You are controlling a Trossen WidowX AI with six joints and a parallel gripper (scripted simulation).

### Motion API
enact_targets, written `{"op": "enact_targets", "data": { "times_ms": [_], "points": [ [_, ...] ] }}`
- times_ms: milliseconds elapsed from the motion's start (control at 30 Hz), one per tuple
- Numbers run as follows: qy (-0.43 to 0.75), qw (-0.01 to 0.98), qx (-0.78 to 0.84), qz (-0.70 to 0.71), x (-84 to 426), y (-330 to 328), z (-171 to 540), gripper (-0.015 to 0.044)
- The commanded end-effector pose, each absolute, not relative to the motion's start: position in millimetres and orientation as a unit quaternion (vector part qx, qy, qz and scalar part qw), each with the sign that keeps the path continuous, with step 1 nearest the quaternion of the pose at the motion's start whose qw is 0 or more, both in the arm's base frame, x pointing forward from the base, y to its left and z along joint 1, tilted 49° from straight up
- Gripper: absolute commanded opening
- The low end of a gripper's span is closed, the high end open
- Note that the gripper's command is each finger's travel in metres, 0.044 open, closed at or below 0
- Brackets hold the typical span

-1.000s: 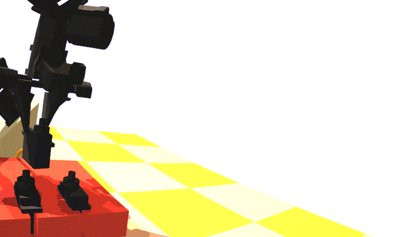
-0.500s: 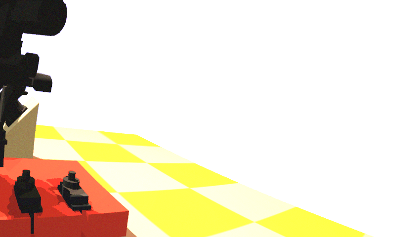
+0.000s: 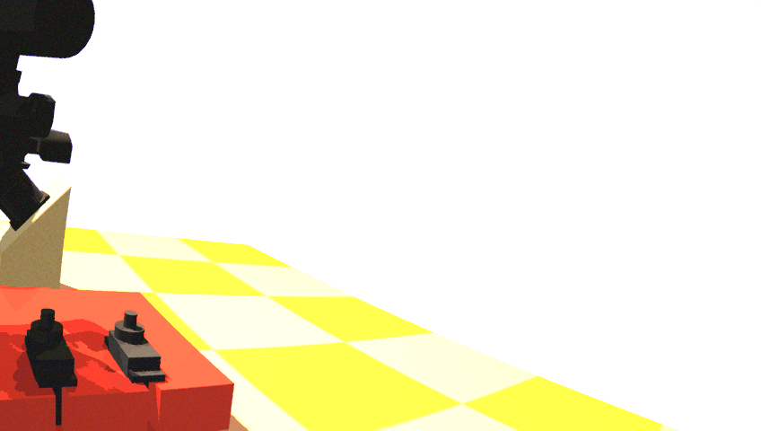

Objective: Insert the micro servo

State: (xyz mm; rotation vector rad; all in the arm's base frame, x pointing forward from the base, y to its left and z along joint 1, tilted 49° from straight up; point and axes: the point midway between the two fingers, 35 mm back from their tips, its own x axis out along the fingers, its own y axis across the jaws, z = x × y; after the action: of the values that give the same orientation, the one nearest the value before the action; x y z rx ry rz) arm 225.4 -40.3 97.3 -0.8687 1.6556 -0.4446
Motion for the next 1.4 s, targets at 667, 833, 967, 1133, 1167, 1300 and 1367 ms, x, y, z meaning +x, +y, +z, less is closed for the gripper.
{"op": "enact_targets", "data": {
  "times_ms": [667,833,967,1133,1167,1300,1367],
  "points": [
    [0.722,0.378,-0.569,0.107,225.9,-40.3,97.9,0.0000],
    [0.710,0.328,-0.600,0.168,225.9,-40.4,98.0,0.0000],
    [0.697,0.286,-0.621,0.216,225.9,-40.4,98.0,0.0000],
    [0.676,0.231,-0.643,0.275,225.9,-40.4,98.0,0.0000],
    [0.672,0.220,-0.647,0.286,225.9,-40.4,98.0,0.0000],
    [0.651,0.175,-0.660,0.332,225.8,-40.4,98.1,0.0000],
    [0.639,0.152,-0.666,0.354,225.8,-40.4,98.1,0.0000]
  ]
}}
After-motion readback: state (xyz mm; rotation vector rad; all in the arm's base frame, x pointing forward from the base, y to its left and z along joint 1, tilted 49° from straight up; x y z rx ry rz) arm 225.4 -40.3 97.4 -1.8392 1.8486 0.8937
